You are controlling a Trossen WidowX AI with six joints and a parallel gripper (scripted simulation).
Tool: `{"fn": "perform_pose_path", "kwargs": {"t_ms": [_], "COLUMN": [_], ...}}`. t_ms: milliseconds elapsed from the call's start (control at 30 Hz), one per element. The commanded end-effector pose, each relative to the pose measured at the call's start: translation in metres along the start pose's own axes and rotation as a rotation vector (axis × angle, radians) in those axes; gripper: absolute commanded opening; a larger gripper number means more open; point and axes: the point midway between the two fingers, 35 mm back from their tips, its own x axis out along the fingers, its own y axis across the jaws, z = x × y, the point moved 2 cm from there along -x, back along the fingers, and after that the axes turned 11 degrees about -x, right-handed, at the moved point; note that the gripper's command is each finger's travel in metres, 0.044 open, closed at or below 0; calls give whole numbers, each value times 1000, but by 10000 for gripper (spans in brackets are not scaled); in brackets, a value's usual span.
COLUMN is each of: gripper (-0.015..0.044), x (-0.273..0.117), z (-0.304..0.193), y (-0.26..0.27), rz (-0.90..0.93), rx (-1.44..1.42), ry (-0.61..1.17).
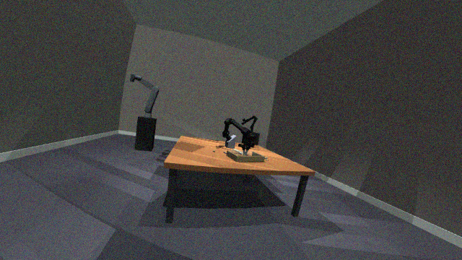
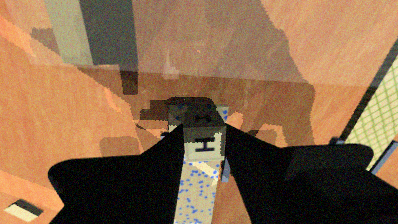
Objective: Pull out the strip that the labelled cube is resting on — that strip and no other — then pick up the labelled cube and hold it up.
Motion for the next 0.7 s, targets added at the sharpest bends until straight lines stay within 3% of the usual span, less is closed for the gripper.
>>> {"fn": "perform_pose_path", "kwargs": {"t_ms": [0, 333, 667], "gripper": [0, 0, 0], "x": [-12, -39, -41], "z": [-12, -51, -68], "y": [5, 16, 21], "rz": [2, 0, -1], "rx": [-4, -11, -12], "ry": [-2, 3, 4]}}
